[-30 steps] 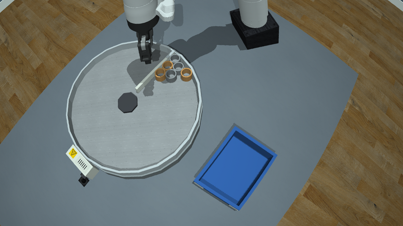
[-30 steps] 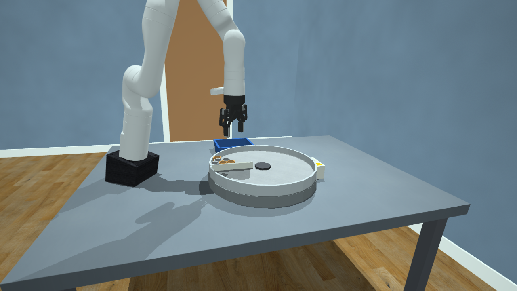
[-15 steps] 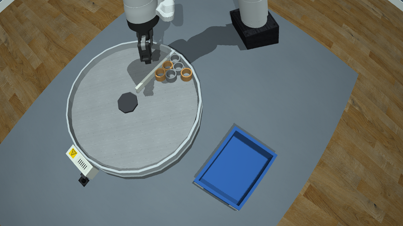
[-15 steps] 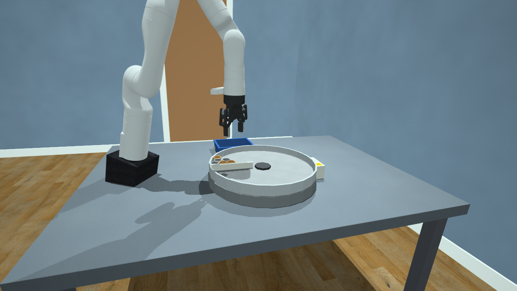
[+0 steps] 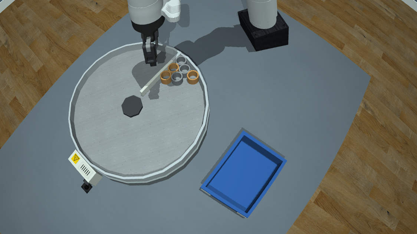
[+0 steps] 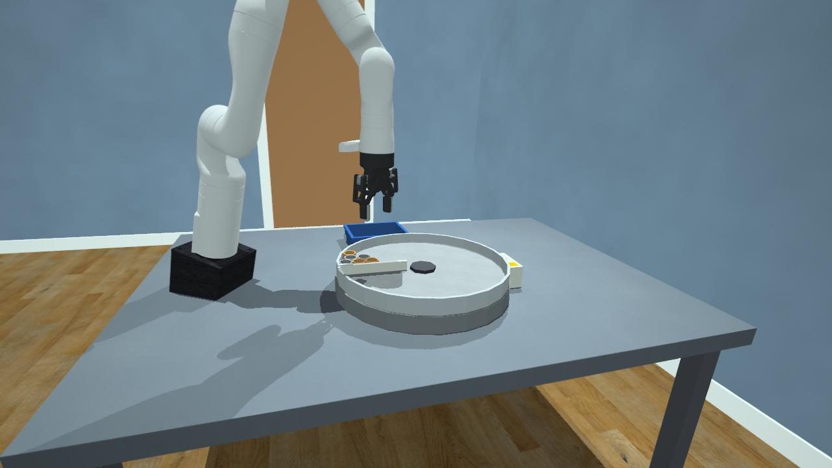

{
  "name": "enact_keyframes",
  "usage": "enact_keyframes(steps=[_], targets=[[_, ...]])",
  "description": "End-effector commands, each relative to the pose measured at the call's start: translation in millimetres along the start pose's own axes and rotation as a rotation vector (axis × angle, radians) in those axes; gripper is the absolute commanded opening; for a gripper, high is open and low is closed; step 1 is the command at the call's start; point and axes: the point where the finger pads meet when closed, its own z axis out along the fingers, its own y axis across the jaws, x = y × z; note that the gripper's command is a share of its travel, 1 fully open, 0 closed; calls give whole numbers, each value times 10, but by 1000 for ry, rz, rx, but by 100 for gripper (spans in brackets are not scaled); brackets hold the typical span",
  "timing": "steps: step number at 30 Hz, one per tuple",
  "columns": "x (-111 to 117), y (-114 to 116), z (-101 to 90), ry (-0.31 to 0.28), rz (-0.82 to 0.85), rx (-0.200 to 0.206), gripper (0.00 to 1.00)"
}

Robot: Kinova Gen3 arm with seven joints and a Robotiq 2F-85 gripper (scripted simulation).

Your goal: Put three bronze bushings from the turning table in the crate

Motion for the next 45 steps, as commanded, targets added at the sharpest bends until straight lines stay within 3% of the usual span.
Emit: enact_keyframes(steps=[1,14,15,19,31,36,45], targets=[[-2,2,-2,-1,0,-1,100],[-2,2,-2,-1,0,-1,100],[91,31,49,-1,0,0,16],[465,149,255,0,0,2,16],[465,149,255,0,0,2,16],[931,299,511,0,1,5,16],[931,299,511,0,1,5,16]])
